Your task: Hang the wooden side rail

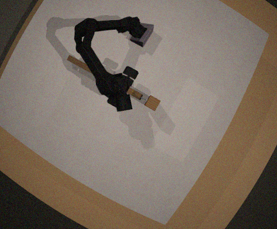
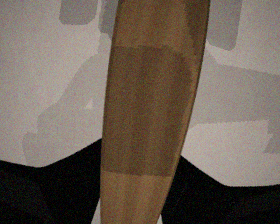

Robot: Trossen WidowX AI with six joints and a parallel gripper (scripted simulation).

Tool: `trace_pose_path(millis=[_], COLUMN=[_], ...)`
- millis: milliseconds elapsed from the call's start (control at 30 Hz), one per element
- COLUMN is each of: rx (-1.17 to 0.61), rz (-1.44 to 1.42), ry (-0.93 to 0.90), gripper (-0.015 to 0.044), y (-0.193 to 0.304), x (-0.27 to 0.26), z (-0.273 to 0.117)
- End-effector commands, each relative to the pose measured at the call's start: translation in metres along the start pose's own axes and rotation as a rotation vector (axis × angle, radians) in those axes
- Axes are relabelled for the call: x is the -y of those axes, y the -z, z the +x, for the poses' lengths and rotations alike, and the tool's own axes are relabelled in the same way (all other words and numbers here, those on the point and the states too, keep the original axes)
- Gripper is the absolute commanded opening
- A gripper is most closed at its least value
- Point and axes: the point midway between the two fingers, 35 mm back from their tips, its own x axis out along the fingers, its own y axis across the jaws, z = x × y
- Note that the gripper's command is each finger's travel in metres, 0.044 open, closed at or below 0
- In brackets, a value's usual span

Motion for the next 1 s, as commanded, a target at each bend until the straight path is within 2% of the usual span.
trace_pose_path(millis=[0,967], rx=[-0.002,-0.002], rz=[-0.001,0.000], ry=[-0.008,-0.008], gripper=[0.0000,0.0000], y=[0.0027,0.0050], x=[0.0009,-0.0011], z=[-0.0016,-0.0030])
